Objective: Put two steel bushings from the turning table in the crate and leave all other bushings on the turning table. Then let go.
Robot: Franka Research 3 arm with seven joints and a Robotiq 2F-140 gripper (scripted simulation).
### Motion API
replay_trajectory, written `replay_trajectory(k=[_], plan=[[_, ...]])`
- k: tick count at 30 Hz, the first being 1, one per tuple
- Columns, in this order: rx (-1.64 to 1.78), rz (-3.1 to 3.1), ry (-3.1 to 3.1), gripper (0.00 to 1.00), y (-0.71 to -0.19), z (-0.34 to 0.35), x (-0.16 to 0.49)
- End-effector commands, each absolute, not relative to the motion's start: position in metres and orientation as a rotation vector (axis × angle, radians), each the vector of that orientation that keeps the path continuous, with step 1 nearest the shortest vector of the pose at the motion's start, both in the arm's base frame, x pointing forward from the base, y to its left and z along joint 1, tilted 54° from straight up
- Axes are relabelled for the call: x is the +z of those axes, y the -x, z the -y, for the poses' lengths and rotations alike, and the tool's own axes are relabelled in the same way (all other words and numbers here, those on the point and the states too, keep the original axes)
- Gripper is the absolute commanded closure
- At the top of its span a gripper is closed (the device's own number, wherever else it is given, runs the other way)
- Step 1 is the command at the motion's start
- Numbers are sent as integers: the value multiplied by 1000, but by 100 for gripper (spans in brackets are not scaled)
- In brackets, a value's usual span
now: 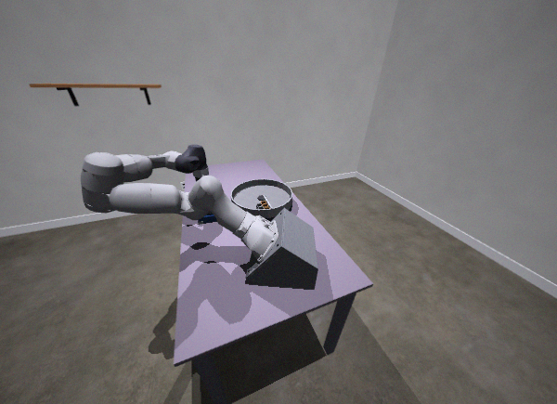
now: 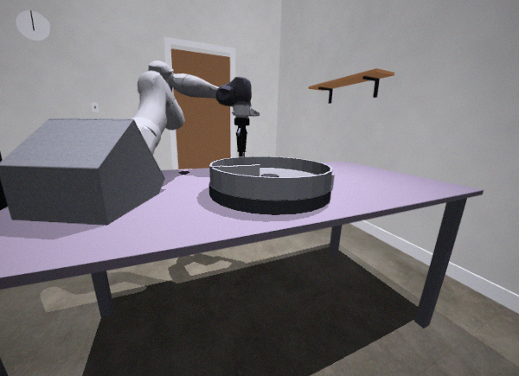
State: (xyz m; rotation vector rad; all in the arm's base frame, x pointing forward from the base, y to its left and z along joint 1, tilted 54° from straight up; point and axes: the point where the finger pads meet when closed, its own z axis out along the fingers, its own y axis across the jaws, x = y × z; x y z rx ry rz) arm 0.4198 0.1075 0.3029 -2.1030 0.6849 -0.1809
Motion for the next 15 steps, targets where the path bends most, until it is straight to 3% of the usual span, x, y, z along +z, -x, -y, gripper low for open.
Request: replay_trajectory(k=[1,15], plan=[[-186,-684,2102,100,-421,-107,302],[-186,-684,2102,100,-421,-109,301]])
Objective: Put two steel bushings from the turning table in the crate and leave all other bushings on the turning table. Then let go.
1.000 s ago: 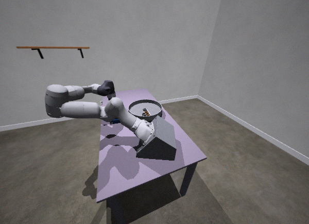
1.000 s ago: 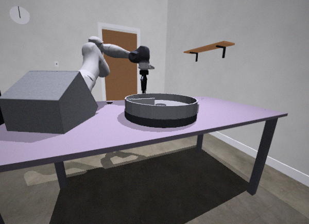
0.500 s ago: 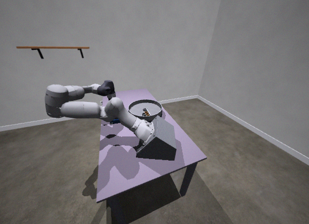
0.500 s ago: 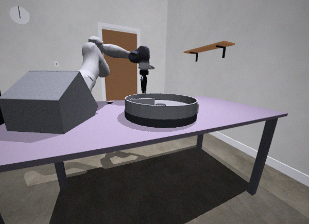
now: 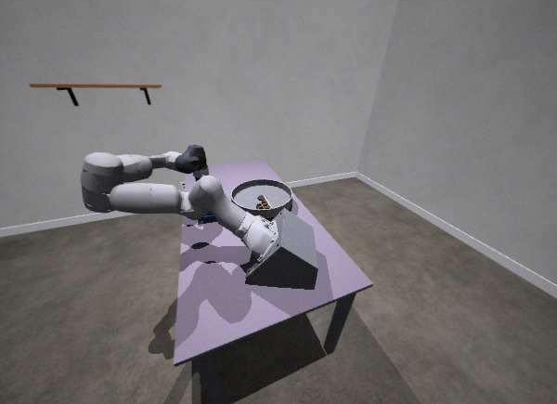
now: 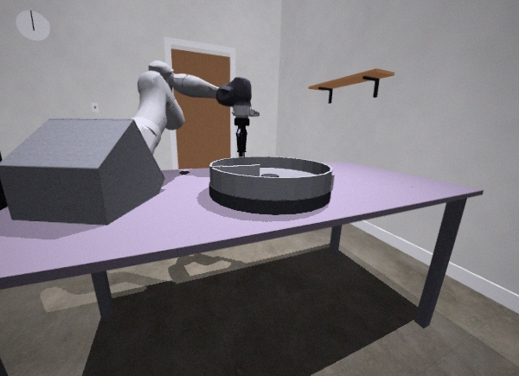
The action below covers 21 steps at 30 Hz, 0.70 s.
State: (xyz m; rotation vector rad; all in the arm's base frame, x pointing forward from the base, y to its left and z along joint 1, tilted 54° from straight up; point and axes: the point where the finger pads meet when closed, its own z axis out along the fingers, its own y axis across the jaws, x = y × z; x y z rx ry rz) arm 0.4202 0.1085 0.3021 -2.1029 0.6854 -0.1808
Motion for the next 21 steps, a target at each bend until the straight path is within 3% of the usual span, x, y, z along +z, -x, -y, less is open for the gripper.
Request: replay_trajectory(k=[1,21], plan=[[-186,-684,2102,100,-421,-109,301],[-186,-684,2102,100,-423,-112,298]])
